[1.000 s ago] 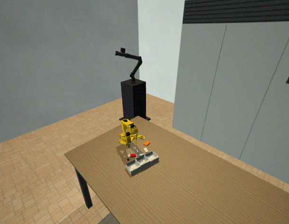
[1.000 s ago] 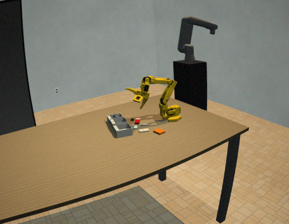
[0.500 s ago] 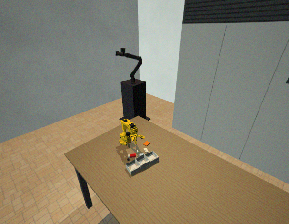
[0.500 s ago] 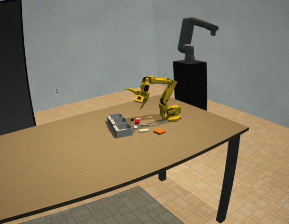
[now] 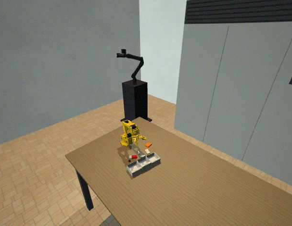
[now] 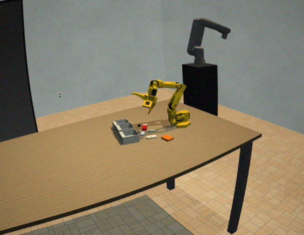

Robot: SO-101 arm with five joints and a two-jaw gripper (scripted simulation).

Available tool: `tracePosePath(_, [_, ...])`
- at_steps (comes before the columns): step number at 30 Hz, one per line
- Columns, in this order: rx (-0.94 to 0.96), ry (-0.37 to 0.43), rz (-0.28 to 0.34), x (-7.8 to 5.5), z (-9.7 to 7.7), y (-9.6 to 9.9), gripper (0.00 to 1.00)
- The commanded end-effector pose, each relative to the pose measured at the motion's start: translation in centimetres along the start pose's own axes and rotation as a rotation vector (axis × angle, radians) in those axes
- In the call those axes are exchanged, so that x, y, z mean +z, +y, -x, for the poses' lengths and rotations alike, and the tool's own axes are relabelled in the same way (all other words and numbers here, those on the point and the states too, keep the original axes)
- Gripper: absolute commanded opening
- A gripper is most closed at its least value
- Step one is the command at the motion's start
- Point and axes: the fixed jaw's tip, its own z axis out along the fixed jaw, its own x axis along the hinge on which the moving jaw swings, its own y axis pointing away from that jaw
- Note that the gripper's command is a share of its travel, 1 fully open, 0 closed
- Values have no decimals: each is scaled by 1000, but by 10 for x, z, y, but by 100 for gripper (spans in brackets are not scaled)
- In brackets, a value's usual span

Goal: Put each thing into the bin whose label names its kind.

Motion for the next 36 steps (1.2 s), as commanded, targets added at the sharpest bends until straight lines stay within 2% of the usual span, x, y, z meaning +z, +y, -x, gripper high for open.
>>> tracePosePath(1, [0,-2,-2,0,0,0,100])
tracePosePath(8, [37,-2,3,-1,2,1,100])
tracePosePath(17, [181,-1,23,-4,7,4,100])
tracePosePath(32, [679,35,82,-15,24,16,100])
tracePosePath(36, [731,41,87,-16,25,17,100])
